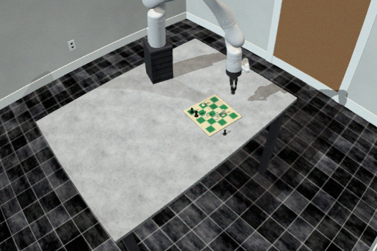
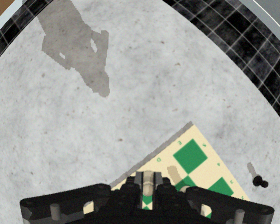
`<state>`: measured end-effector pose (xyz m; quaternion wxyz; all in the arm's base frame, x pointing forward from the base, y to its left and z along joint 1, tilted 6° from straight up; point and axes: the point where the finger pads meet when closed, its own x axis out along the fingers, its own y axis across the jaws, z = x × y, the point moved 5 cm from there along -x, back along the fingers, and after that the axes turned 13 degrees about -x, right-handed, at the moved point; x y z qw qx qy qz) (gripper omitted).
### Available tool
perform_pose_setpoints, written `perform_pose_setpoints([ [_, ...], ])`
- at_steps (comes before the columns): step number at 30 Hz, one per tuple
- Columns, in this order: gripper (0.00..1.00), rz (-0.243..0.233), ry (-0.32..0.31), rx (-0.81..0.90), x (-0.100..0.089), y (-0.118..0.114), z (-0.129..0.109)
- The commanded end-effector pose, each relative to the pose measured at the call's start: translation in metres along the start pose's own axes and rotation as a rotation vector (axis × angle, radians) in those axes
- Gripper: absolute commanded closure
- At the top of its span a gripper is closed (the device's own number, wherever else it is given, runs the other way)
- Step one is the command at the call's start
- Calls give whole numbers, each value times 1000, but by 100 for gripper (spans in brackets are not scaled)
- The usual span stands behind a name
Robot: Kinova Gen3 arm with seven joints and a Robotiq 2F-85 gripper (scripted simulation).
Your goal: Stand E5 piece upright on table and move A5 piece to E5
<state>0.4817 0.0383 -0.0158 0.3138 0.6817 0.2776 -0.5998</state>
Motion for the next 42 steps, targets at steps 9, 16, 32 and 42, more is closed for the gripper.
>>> perform_pose_setpoints([
  [9, 100, 8, -43, 74, -1, 52, 0],
  [16, 100, 10, -55, 79, -3, 58, 0],
  [32, 100, 10, -55, 79, 0, 58, 0],
  [42, 100, 10, -55, 79, 23, 59, 1],
])
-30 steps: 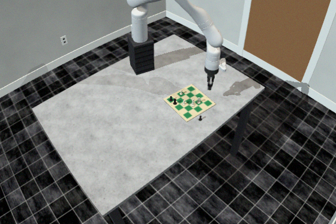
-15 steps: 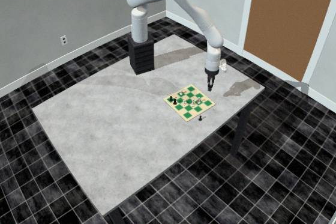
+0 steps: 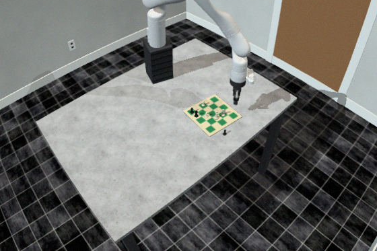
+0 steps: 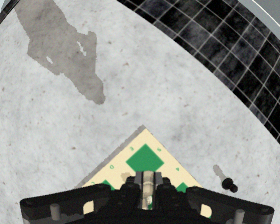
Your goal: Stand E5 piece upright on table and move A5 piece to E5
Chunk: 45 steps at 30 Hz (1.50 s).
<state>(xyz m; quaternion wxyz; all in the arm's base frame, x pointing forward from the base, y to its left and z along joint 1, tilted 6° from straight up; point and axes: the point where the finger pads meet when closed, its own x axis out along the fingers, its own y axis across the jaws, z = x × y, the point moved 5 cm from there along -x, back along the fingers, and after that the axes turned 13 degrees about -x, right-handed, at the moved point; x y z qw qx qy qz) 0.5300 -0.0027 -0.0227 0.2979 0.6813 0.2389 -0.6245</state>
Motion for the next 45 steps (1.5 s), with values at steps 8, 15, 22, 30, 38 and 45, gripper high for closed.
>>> perform_pose_setpoints([
  [8, 100, -8, -6, -3, 48, -4, 1],
  [15, 100, -8, -6, -3, 68, -4, 1],
  [22, 100, -8, -6, -3, 80, -4, 1],
  [30, 100, -8, -6, -3, 80, -4, 1],
  [38, 100, -8, -6, -3, 80, -4, 1],
  [45, 100, -8, -6, -3, 80, -4, 1],
])
